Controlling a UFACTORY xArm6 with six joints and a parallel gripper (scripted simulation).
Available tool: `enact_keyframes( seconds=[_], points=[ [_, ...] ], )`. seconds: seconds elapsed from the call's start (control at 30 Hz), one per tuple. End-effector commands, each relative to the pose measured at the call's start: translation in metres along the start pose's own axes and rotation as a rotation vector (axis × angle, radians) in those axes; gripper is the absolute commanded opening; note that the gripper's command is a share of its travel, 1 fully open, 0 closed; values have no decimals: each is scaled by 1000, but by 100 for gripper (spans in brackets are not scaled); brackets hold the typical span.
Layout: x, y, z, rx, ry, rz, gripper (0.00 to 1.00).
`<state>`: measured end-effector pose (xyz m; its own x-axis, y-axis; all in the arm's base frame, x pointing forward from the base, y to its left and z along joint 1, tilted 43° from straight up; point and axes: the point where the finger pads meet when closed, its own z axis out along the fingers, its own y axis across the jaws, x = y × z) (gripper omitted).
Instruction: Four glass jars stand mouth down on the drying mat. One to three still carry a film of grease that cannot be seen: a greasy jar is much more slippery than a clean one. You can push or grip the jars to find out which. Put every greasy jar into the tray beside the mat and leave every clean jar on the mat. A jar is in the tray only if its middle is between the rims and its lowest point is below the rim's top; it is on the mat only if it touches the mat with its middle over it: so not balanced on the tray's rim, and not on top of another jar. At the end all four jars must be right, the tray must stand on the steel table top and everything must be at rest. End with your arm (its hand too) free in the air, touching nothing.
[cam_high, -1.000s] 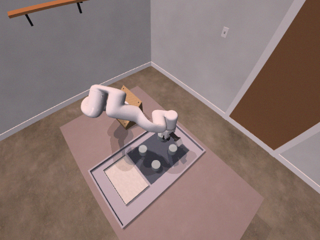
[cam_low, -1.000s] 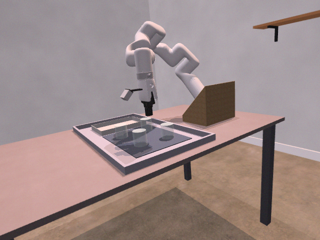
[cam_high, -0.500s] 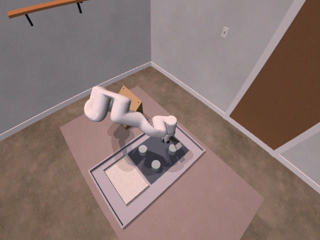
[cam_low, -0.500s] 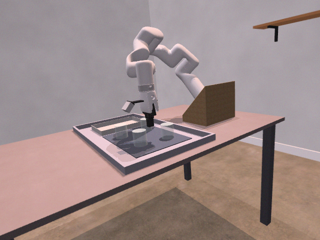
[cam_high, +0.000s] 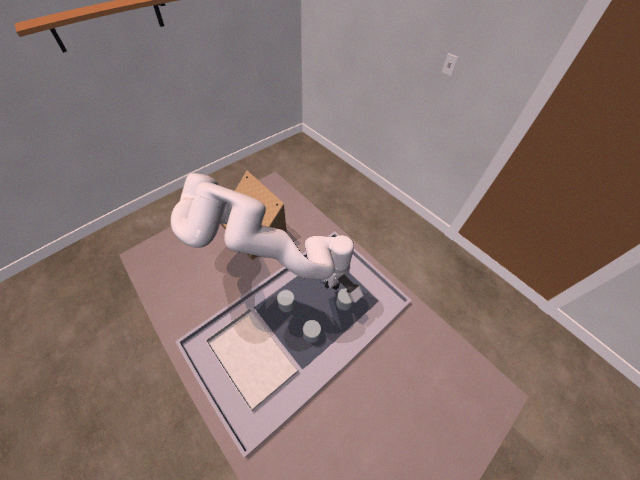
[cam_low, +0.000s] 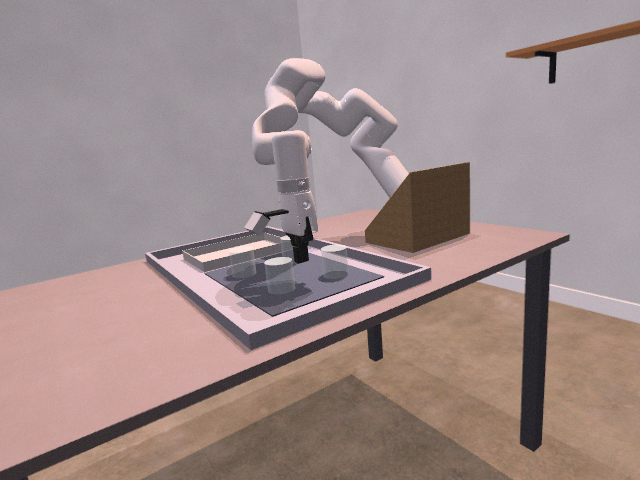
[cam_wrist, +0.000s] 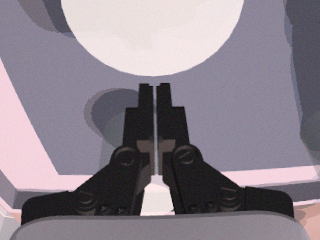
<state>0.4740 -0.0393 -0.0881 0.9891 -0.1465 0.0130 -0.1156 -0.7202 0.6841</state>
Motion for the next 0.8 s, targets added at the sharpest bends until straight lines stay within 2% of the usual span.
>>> enact_keyframes(
  seconds=[0.0,0.77],
  points=[
    [2,0,-1,1,3,1,0],
    [5,0,-1,1,3,1,0]
  ],
)
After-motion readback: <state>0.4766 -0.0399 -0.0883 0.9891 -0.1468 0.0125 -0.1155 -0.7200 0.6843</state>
